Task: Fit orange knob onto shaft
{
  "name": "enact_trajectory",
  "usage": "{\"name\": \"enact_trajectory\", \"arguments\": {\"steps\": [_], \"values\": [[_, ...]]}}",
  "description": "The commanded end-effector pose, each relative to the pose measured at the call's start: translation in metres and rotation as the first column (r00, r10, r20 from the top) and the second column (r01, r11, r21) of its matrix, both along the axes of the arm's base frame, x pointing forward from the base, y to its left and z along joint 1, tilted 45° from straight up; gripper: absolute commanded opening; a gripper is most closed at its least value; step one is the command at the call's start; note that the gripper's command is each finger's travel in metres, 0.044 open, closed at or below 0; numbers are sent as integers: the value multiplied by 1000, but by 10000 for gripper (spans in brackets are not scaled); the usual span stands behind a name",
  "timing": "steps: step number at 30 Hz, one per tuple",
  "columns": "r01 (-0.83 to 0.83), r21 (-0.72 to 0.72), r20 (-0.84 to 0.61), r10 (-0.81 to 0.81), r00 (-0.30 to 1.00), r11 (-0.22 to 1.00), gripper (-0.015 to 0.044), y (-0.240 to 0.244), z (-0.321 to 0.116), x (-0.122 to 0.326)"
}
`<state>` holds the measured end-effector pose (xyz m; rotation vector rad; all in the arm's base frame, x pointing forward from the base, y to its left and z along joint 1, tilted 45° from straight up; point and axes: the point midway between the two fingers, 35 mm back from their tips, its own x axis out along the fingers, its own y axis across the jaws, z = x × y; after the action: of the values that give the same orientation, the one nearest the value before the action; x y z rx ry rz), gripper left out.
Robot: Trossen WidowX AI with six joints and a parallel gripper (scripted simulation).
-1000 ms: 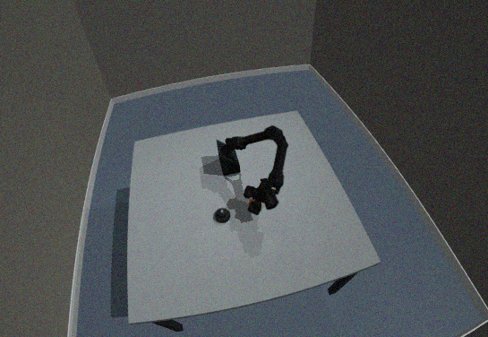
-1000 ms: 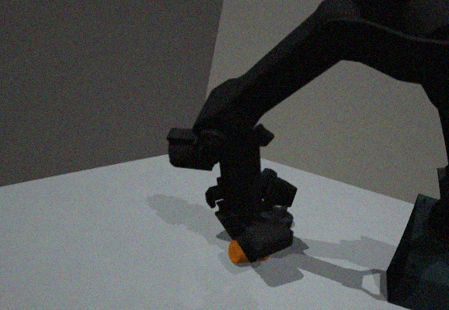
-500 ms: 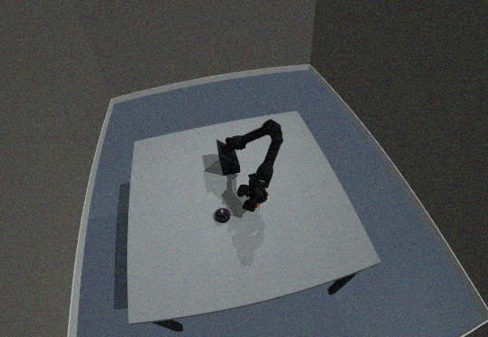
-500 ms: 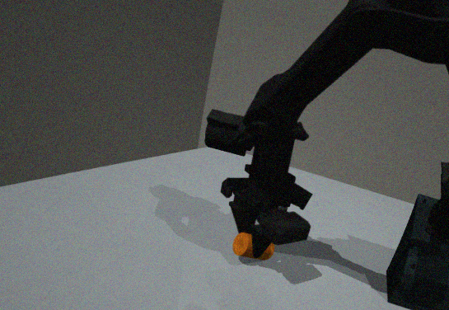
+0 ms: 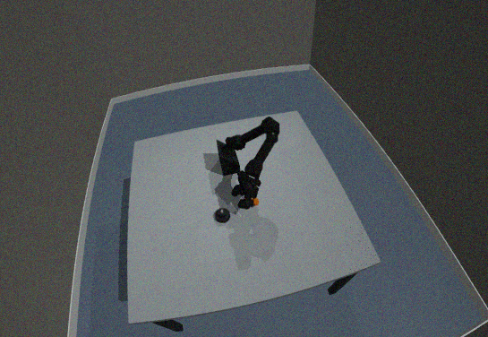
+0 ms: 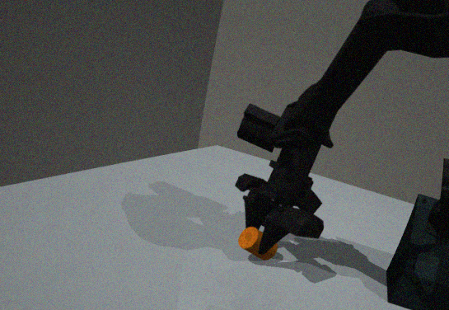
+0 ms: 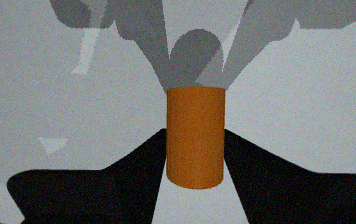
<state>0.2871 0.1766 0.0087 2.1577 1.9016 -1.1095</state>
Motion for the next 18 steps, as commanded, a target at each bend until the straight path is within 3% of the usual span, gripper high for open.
{"name": "enact_trajectory", "arguments": {"steps": [1,18], "values": [[25,52,9,-26,1000,998,180,-3,-2,-2],[130,310,54,-154,987,942,180,-16,-14,-11]]}}
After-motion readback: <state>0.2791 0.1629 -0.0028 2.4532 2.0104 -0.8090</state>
